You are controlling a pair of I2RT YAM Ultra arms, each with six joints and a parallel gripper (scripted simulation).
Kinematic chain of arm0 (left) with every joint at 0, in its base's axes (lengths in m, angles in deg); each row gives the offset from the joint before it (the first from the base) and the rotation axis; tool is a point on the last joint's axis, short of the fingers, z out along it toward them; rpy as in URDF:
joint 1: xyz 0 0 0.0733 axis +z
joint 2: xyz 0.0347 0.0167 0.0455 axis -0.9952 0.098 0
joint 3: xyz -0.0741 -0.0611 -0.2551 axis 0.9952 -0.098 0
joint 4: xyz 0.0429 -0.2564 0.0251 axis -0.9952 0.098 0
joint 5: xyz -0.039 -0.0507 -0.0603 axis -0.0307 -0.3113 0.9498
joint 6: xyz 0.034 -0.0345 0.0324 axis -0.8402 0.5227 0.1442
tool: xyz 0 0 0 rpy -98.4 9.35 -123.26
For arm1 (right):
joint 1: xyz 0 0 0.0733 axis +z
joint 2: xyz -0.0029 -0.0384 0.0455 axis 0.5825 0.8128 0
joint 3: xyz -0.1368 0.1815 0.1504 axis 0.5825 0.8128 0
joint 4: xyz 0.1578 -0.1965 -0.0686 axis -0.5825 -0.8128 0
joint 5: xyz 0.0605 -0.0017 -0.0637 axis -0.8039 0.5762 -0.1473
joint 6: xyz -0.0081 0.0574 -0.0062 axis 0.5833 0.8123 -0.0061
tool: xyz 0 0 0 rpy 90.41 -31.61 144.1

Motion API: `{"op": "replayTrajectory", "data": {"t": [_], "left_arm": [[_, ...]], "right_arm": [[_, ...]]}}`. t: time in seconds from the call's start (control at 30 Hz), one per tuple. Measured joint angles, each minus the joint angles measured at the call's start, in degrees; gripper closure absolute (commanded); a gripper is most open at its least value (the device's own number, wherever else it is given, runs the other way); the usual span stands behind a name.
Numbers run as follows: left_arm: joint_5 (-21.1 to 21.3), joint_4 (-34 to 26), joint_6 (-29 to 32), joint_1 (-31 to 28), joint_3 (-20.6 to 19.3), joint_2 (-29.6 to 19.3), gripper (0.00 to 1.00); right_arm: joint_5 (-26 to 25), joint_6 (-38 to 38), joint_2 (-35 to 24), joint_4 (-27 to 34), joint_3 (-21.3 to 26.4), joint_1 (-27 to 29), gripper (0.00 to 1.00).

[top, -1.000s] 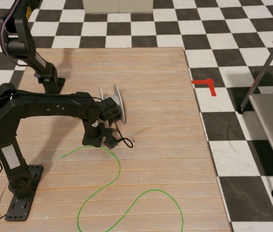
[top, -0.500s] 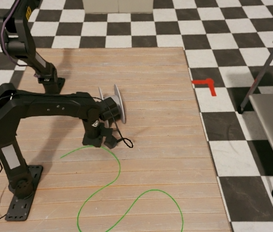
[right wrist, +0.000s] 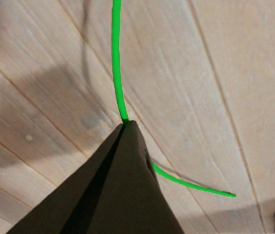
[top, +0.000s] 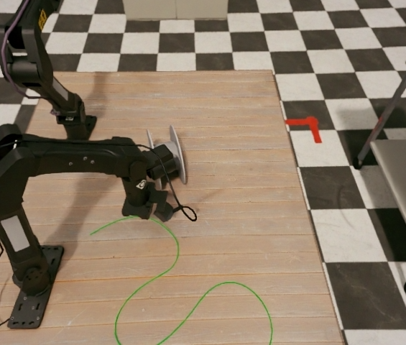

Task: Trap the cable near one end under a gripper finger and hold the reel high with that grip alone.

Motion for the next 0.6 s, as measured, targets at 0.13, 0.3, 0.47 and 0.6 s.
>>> {"op": "replayTrajectory", "data": {"t": [0.13,0.3,0.47,0.6], "left_arm": [[0.0,0.0,0.0,0.0,0.0,0.0,0.0],[0.0,0.0,0.0,0.0,0.0,0.0,0.0],[0.0,0.0,0.0,0.0,0.0,0.0,0.0],[0.0,0.0,0.0,0.0,0.0,0.0,0.0]], "right_arm": [[-0.2,1.0,-0.9,-0.1,0.3,-0.2,1.0],[-0.7,3.6,-3.8,-0.3,0.4,-0.5,1.0],[-1.1,7.7,-7.9,-0.5,1.2,-0.7,1.0],[-1.2,11.0,-10.7,-0.3,1.6,-0.7,1.0]]}}
